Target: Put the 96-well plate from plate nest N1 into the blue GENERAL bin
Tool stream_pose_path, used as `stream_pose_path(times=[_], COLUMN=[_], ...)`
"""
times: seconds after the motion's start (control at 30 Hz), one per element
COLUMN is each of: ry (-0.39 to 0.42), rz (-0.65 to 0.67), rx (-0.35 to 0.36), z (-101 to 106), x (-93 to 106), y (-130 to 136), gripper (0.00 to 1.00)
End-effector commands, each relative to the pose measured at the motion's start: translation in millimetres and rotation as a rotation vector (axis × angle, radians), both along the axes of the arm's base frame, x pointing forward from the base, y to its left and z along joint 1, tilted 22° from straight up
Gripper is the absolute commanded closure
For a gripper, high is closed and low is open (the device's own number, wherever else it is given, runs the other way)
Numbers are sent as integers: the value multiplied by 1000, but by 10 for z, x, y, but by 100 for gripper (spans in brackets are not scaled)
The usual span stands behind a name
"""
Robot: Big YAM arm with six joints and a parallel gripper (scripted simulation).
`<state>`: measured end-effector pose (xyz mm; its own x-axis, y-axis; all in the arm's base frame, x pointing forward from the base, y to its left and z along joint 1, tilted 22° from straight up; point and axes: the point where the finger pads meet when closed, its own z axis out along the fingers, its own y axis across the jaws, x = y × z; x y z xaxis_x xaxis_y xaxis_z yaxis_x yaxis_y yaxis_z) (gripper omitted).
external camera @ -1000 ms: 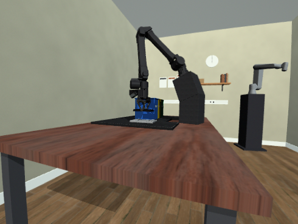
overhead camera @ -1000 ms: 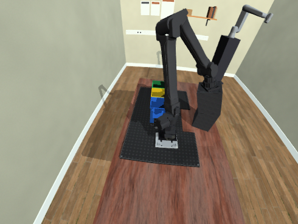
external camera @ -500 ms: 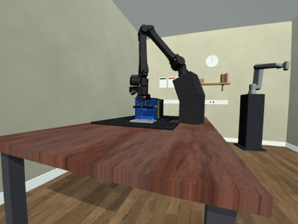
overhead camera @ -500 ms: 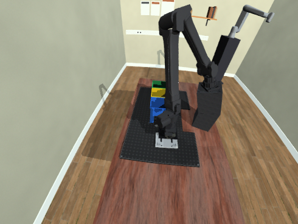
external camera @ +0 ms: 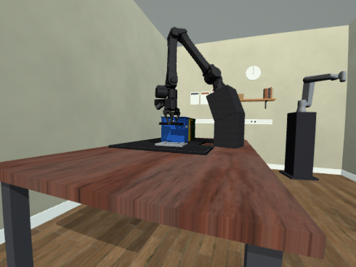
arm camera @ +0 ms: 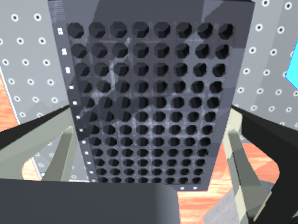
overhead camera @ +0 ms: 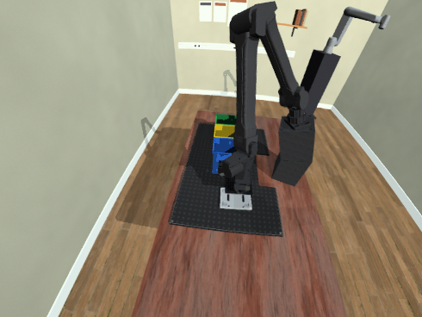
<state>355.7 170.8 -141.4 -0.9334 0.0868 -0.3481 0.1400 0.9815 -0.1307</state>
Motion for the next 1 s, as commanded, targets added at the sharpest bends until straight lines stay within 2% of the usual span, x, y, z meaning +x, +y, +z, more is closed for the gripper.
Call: stream_pose_path(times=[0.0,0.37,0.5,0.67,0.97], ry=[-7,-5,-15,-5,-6], rz=[9,9,9,9,9], rx=[4,3,11,3,4], z=[102,266,322,373,516], x=[-47,-121,-71,-160,-201], y=[88,109,160,127,159], gripper=[100,100,100,100,100])
